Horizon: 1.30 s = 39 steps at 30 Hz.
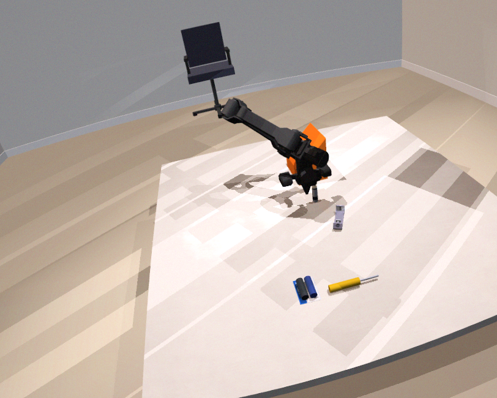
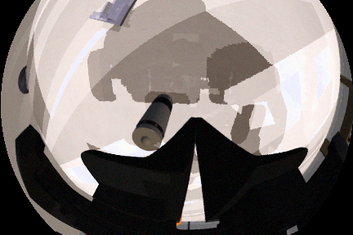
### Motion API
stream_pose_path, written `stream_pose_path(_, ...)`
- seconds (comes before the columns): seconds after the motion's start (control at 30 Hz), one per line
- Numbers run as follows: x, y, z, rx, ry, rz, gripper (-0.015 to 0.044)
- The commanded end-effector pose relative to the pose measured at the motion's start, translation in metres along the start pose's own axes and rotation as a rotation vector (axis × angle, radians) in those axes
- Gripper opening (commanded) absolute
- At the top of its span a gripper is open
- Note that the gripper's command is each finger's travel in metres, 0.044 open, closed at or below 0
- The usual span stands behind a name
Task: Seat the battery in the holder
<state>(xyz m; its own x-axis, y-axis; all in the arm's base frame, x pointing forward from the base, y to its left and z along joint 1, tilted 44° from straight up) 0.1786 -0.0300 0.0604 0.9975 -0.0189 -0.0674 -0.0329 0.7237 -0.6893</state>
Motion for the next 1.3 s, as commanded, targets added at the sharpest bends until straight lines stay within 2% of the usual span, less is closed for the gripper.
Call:
stream_pose_path(0.0,0.002,0.007,0.0,0.003,-0.002,-0.002,0.0)
stream_pose_path(1.07,0.007,0.057,0.0,0.002,-0.001,-0.003,0.0)
stream_pose_path(1.27,0.011,0.056,0.034,0.007,-0.003,0.001,0.0)
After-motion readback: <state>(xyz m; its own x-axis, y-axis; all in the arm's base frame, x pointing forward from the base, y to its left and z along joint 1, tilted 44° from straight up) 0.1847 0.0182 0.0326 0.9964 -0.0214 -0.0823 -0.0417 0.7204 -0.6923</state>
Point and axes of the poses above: the point midway between the two fingers, 35 mm back from their tips, its own z axis back along the fingers, its own y axis across the jaws, x = y × z, the point moved 6 cm from there along z, back along the fingers, and after that the axes turned 8 degrees about z, right-handed, at the moved point
